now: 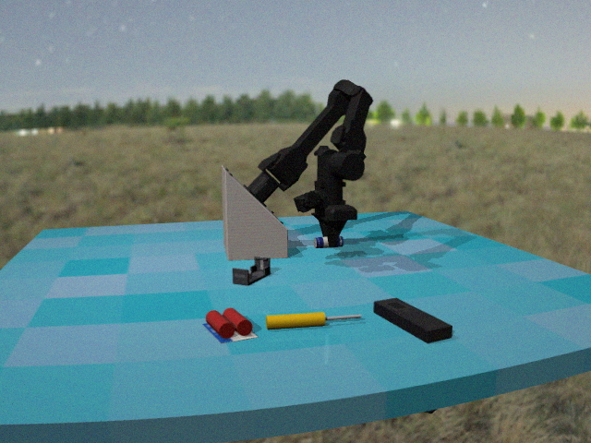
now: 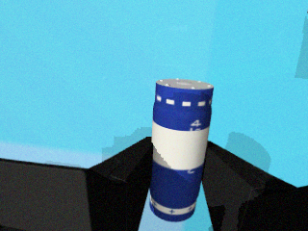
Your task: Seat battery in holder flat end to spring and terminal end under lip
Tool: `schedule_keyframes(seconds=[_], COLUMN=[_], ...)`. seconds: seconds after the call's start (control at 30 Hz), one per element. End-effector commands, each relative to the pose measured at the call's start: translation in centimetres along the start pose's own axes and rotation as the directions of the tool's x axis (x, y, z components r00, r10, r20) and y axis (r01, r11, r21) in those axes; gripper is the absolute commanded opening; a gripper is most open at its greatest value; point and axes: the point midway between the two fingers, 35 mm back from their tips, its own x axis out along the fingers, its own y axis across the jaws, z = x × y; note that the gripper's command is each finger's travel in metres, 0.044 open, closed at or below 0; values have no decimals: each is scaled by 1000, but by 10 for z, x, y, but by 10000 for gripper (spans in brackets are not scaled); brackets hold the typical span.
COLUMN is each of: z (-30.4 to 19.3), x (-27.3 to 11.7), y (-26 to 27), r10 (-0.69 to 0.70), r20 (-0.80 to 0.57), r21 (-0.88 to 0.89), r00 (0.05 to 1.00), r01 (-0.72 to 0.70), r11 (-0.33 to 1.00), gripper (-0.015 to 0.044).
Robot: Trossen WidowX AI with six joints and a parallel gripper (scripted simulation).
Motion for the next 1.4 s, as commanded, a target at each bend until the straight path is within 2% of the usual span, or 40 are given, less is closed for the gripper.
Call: schedule_keyframes(seconds=[0.0,0.13,0.53,1.2,1.37], z=[-3,3,62,191,196], x=[-13,-14,-27,-40,-40], y=[1,7,50,79,78], r10=[3,5,13,-10,-11], r20=[-8,-2,38,19,18], r21=[-10,-46,-348,-756,-767], r00=[1000,1000,999,1000,1000], r01=[-4,-5,1,21,21], r11=[1000,999,938,654,641], gripper=[84,84,84,84,84])
